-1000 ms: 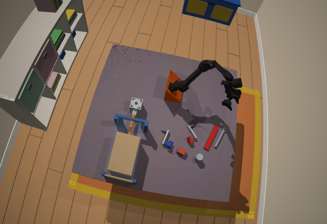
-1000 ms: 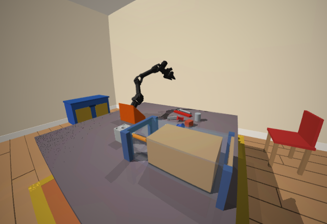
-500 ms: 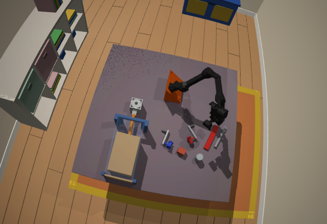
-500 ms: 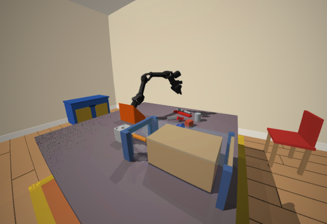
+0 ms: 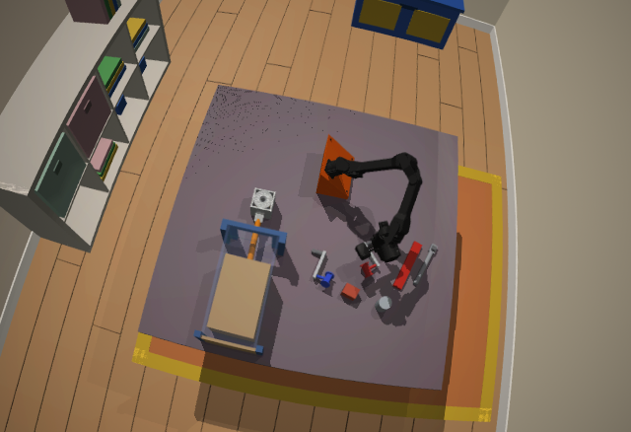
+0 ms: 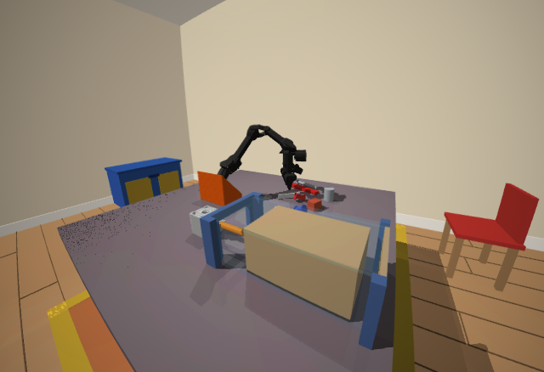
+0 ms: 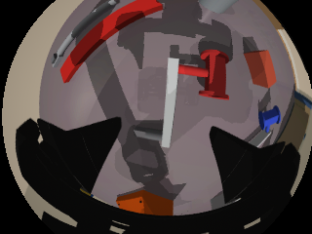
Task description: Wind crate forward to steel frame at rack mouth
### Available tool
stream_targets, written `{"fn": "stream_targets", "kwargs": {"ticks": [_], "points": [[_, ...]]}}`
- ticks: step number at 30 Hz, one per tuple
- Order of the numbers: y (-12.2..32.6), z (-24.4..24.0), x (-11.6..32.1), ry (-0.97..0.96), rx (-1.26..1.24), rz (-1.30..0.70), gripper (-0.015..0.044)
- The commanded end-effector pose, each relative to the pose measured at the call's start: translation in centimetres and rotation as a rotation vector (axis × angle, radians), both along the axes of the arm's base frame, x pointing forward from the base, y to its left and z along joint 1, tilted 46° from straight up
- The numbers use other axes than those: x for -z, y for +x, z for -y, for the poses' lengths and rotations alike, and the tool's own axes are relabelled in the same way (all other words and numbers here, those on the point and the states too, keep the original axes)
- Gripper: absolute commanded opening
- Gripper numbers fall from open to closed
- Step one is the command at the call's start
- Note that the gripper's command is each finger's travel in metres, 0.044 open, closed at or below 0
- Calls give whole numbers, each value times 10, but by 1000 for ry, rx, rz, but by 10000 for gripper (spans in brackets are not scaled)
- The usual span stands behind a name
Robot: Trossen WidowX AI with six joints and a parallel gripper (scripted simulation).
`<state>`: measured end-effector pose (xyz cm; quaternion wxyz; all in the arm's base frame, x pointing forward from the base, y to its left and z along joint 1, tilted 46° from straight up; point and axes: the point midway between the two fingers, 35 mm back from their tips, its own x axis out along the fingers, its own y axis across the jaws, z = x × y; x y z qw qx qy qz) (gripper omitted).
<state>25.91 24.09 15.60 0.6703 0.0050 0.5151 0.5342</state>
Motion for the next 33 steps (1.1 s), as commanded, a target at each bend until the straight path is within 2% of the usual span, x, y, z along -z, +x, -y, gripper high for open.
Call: {"fn": "stream_targets", "kwargs": {"ticks": [1, 9, 24, 33], "points": [[1, -5, 5, -5, -8, 11, 440], [2, -32, 30, -2, -8, 11, 440], [0, -43, 41, -1, -8, 10, 440], [0, -41, 37, 2, -15, 11, 204]]}}
